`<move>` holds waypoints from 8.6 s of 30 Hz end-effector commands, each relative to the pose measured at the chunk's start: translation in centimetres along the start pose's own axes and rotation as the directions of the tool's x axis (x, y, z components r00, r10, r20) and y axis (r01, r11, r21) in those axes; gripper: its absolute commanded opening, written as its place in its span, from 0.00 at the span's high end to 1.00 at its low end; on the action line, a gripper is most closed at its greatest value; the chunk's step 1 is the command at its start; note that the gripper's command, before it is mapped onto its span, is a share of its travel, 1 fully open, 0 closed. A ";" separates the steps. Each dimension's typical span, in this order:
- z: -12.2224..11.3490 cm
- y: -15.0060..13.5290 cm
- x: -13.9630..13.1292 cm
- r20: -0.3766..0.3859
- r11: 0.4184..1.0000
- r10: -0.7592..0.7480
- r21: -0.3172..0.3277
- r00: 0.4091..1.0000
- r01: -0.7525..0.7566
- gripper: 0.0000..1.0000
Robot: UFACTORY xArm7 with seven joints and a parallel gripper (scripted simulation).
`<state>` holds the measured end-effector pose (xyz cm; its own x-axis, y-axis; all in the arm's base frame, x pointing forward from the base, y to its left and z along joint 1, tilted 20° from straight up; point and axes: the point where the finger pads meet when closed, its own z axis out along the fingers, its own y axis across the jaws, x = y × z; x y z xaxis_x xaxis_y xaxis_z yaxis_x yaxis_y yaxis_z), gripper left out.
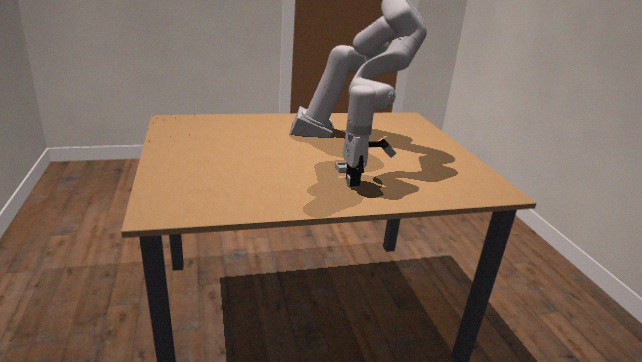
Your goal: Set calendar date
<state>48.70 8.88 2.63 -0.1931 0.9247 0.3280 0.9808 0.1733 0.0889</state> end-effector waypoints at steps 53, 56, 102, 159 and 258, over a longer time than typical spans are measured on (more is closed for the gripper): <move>-10.2 -0.5 -0.1 0.000 0.987 0.162 -0.004 0.987 -0.162 0.71; -10.2 -1.0 -0.1 -0.001 0.958 0.285 -0.004 0.958 -0.285 0.71; -10.7 -6.9 0.2 -0.005 -0.226 0.974 0.001 -0.226 -0.974 0.71; -11.1 -12.0 0.5 -0.001 -0.999 0.049 0.005 -0.999 -0.049 0.71; -4.8 -11.8 0.5 -0.001 -0.999 0.048 0.004 -0.999 -0.048 0.71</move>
<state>36.83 5.76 6.14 0.2404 -0.9153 -0.3231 -0.9703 -0.2175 -0.1058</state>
